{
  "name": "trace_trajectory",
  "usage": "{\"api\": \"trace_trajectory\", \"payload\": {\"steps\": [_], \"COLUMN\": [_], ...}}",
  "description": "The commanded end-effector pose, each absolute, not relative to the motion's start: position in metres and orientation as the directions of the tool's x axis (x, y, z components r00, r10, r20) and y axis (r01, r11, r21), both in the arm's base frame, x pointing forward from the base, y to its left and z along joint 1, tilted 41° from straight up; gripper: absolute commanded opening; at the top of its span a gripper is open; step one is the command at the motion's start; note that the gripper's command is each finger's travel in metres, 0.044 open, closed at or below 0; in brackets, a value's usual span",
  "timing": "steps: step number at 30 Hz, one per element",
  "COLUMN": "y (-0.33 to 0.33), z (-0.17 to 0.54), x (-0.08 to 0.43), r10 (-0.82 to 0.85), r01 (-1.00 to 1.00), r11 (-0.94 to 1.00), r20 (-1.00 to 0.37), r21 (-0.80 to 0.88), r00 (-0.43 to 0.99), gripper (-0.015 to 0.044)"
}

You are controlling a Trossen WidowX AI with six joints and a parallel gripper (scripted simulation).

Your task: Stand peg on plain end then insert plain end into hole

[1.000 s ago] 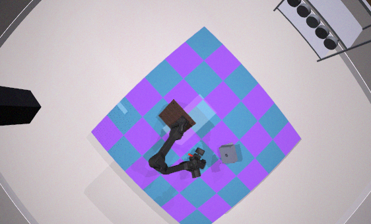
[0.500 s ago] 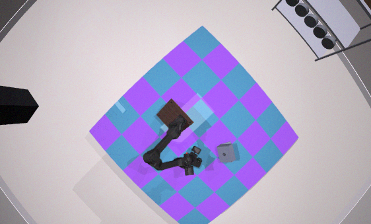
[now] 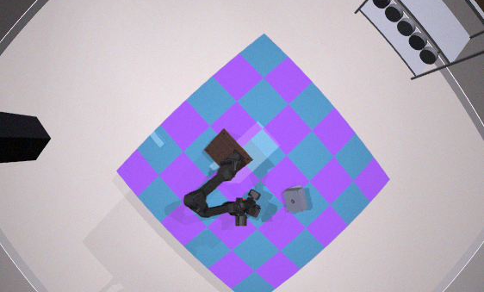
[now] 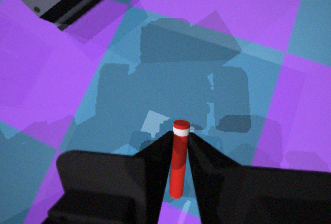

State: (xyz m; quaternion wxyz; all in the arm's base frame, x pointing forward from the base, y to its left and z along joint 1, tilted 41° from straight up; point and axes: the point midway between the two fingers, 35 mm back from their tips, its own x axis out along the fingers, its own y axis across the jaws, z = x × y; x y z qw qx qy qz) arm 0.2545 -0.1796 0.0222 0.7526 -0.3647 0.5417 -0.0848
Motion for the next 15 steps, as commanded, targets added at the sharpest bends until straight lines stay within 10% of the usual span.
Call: {"api": "trace_trajectory", "payload": {"steps": [1, 15], "y": [-0.1780, -0.1765], "z": [0.0227, 0.0277], "x": [0.2515, 0.2437], "r10": [-0.501, -0.439], "r01": [-0.272, -0.273], "r11": [0.720, 0.720], "r20": [-0.750, -0.723], "r21": [-0.638, -0.638], "r00": [0.432, 0.533], "gripper": [0.0049, 0.0049]}}
